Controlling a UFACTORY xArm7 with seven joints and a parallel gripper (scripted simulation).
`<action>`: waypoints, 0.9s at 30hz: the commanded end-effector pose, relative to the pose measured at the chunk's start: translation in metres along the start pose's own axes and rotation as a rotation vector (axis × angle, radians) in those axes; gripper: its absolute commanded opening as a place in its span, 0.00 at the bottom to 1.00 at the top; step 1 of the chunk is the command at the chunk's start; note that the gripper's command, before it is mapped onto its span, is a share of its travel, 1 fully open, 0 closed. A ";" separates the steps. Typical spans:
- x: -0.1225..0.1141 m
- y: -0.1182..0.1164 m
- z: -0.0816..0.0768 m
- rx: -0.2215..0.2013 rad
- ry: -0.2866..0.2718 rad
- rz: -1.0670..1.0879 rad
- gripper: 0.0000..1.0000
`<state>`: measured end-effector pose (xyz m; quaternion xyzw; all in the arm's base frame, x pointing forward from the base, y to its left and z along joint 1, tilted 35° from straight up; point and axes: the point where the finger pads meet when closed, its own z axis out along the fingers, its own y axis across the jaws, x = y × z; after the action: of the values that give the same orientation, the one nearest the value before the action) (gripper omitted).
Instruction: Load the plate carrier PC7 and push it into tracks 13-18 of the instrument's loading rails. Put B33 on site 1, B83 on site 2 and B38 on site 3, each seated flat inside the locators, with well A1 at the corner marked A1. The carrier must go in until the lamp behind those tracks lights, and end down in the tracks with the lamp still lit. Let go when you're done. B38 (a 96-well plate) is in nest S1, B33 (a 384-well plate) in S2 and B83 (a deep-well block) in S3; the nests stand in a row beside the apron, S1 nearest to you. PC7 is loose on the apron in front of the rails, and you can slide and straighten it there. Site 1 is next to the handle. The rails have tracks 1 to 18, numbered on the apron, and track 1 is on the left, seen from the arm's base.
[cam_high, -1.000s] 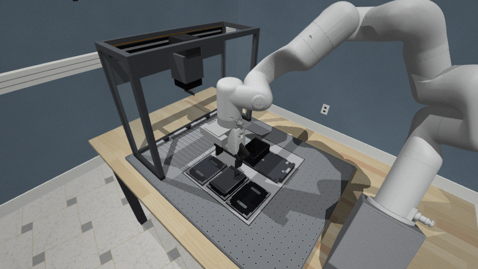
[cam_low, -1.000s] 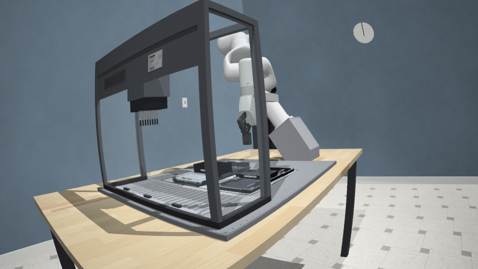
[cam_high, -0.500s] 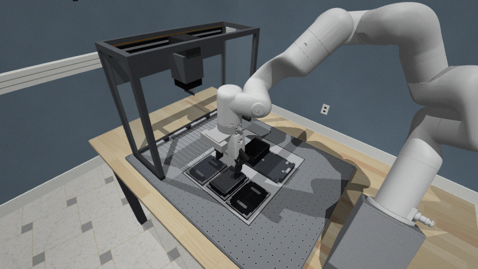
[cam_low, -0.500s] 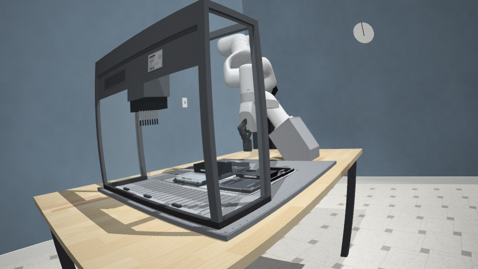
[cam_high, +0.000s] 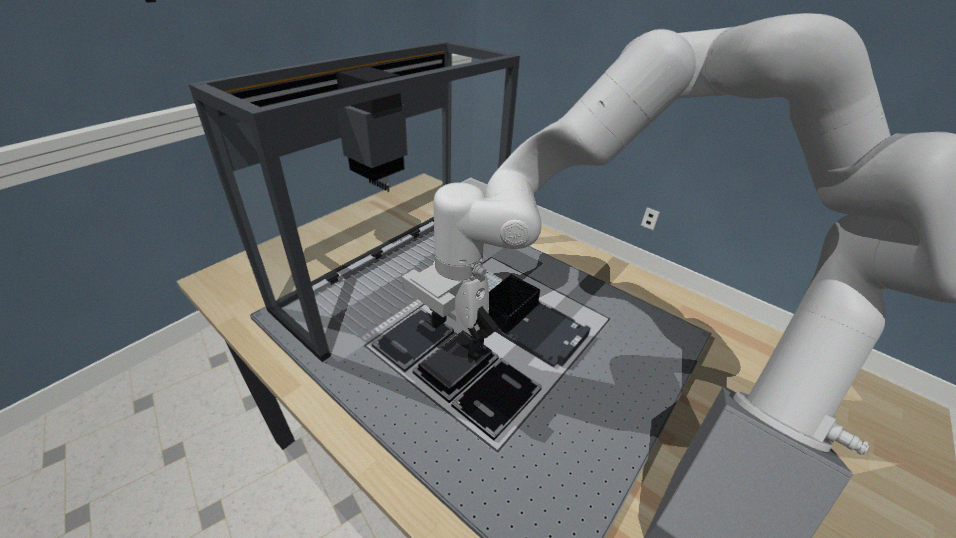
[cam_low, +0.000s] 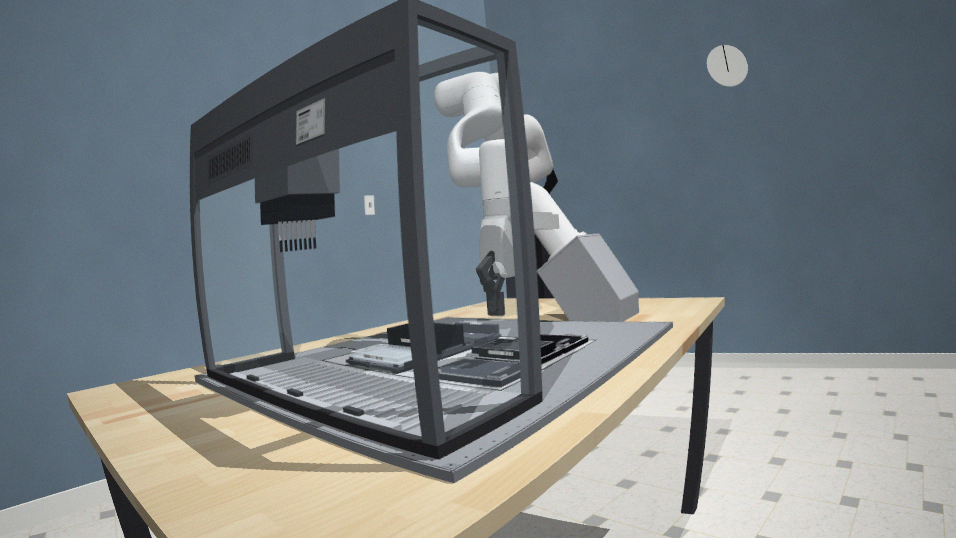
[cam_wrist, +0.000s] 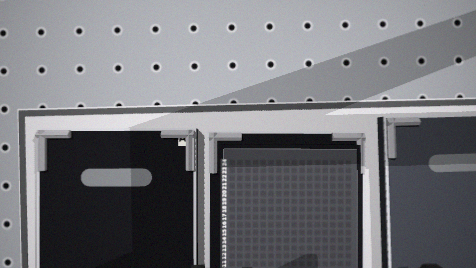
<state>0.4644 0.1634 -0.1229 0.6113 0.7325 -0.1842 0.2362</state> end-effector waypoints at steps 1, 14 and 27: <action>0.001 0.002 0.003 -0.004 0.003 0.000 1.00; 0.001 0.002 0.021 -0.004 0.003 0.000 1.00; 0.001 0.002 0.040 -0.004 0.003 0.000 1.00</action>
<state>0.4691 0.1417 -0.1549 0.6113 0.7326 -0.1841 0.2363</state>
